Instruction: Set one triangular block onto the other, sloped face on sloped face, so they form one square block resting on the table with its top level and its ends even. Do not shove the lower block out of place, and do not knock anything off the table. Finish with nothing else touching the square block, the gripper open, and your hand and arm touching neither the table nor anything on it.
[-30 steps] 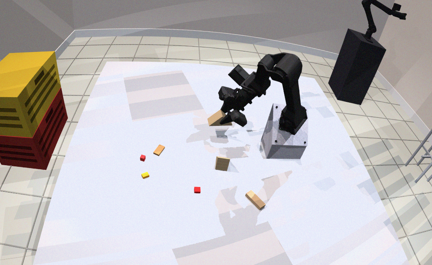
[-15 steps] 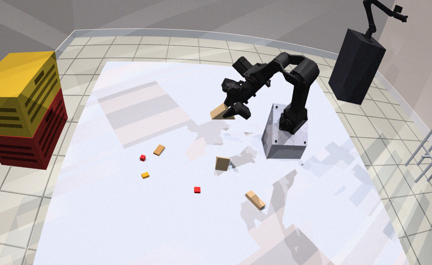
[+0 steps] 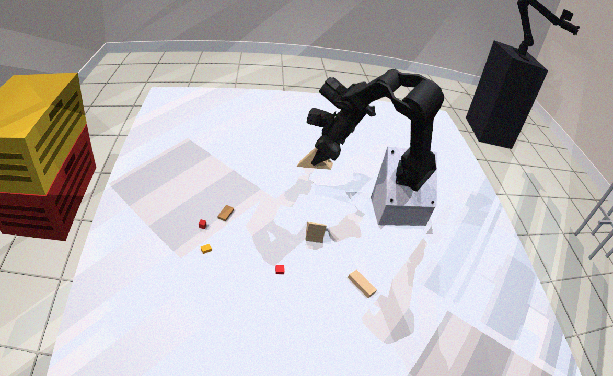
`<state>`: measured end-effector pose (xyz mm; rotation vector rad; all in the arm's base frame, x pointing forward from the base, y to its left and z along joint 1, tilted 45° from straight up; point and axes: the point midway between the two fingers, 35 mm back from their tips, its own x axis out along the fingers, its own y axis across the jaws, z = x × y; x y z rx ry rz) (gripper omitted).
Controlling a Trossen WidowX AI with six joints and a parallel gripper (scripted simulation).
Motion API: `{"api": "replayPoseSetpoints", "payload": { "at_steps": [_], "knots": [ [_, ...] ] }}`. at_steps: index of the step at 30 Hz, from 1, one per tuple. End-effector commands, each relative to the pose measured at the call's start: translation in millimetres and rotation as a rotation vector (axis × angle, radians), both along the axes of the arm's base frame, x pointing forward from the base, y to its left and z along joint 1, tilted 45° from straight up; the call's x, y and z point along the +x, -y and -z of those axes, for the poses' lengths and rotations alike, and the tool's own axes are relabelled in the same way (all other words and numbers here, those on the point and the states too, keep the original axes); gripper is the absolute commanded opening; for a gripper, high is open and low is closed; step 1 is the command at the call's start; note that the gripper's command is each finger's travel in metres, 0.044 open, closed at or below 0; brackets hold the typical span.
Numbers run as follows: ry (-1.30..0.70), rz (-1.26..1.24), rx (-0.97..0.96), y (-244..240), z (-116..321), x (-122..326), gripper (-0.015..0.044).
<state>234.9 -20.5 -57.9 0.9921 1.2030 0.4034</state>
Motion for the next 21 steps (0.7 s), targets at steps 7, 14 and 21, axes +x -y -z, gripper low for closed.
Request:
{"api": "replayPoseSetpoints", "payload": {
  "at_steps": [7,14,21],
  "knots": [
    [-0.286,0.112,0.095,1.6,1.8,4.2,0.0],
    [-0.501,0.196,0.152,1.9,1.8,6.1,0.0],
    [-0.717,0.282,0.194,2.0,0.5,7.7,0.0]
  ]
}}
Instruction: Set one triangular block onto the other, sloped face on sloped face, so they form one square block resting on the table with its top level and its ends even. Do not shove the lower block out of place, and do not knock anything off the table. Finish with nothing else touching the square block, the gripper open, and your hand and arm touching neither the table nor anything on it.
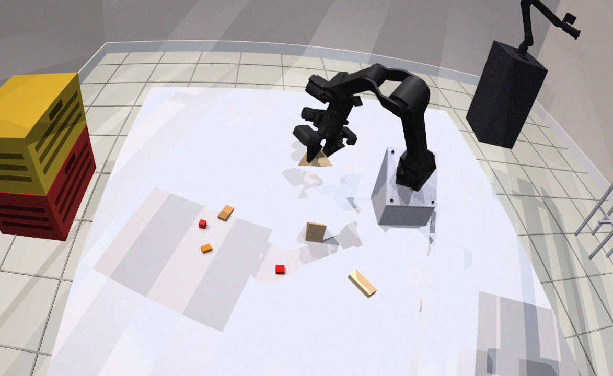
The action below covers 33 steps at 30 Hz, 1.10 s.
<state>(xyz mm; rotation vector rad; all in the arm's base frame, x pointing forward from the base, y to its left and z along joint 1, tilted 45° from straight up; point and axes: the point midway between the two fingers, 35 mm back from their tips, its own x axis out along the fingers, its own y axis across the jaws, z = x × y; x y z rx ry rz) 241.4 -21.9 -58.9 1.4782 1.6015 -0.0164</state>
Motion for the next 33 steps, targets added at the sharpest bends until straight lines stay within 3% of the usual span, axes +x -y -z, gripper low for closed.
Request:
{"api": "replayPoseSetpoints", "payload": {
  "at_steps": [1,19,26,33],
  "knots": [
    [-0.108,0.039,0.016,0.6,-0.7,1.4,0.0],
    [-0.67,0.237,0.057,0.3,-9.8,4.3,0.0],
    [-0.69,0.244,0.057,-0.2,-13.5,4.5,0.0],
    [-0.691,0.244,0.057,-6.3,-46.4,4.4,0.0]
  ]
}}
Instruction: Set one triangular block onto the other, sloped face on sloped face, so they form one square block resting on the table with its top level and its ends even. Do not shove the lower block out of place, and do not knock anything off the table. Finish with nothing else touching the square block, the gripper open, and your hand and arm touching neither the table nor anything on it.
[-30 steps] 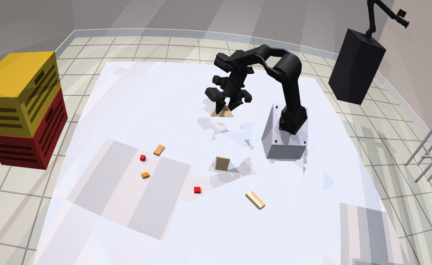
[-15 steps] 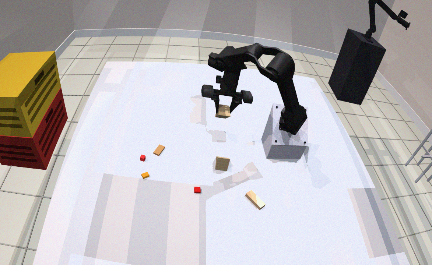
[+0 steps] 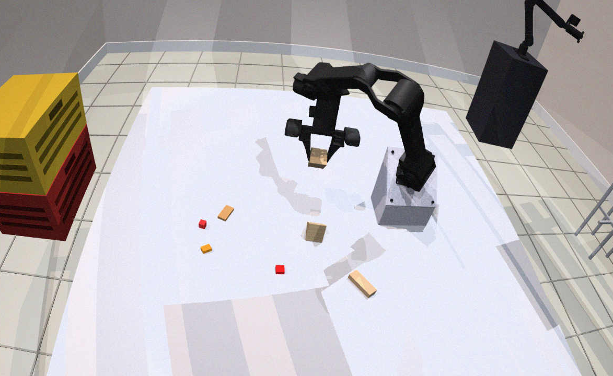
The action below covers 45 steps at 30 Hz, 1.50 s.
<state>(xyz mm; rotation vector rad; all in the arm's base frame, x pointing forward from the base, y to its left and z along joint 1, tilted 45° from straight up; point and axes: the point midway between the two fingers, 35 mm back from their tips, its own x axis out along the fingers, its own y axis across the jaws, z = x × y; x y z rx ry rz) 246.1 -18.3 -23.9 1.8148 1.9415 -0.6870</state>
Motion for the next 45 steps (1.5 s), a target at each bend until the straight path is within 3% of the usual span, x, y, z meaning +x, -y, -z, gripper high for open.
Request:
{"api": "replayPoseSetpoints", "payload": {
  "at_steps": [1,16,45],
  "knots": [
    [-0.005,0.005,0.003,-3.8,-16.1,-0.6,0.0],
    [-0.007,0.005,0.005,-20.6,-78.0,-11.4,0.0],
    [-0.007,0.005,0.009,-115.4,-43.0,-20.2,0.0]
  ]
}}
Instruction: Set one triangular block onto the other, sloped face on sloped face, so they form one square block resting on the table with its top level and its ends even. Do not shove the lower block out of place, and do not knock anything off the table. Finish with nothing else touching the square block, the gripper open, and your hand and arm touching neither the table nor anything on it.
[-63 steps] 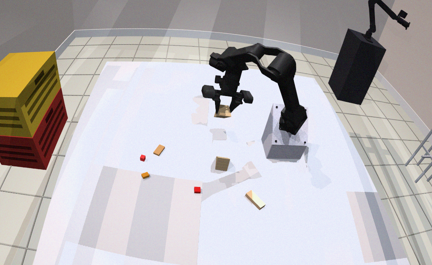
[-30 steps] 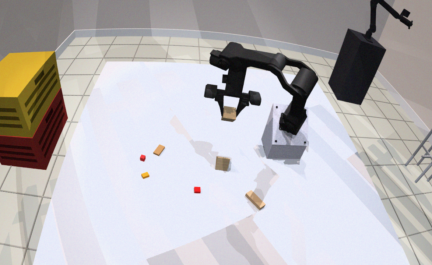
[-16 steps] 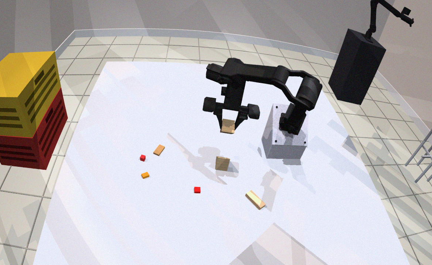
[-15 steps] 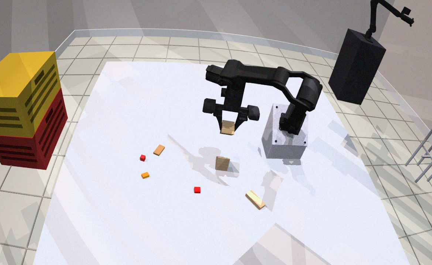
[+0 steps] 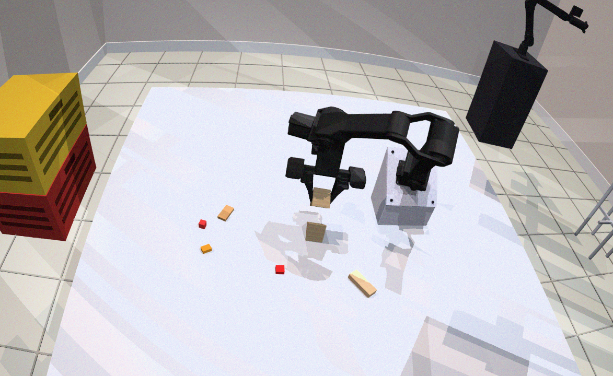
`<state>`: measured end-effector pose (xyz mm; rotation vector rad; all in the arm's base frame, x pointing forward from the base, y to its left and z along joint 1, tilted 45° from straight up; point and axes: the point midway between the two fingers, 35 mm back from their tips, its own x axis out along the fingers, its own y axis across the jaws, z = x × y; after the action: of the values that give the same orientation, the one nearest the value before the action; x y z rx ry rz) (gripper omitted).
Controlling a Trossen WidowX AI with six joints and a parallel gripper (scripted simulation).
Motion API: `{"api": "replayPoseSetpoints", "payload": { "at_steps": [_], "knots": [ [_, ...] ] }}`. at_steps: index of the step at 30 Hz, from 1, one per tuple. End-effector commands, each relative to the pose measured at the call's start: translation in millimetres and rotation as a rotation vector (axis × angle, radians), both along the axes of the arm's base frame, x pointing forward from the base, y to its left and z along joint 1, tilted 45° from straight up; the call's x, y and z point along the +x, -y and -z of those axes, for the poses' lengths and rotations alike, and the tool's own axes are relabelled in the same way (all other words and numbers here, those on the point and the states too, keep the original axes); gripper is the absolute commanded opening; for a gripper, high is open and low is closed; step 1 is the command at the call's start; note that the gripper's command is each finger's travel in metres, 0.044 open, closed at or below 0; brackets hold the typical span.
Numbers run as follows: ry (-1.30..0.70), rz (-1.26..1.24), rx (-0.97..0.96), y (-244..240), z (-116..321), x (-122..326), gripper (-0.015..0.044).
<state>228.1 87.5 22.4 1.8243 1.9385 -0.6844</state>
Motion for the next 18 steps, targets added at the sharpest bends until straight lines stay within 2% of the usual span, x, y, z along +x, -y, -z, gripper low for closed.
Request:
{"api": "replayPoseSetpoints", "payload": {
  "at_steps": [1,18],
  "knots": [
    [-0.008,-0.001,0.006,-13.8,5.1,-2.5,0.0],
    [-0.008,0.008,0.008,-18.3,7.9,-1.7,0.0]
  ]
}}
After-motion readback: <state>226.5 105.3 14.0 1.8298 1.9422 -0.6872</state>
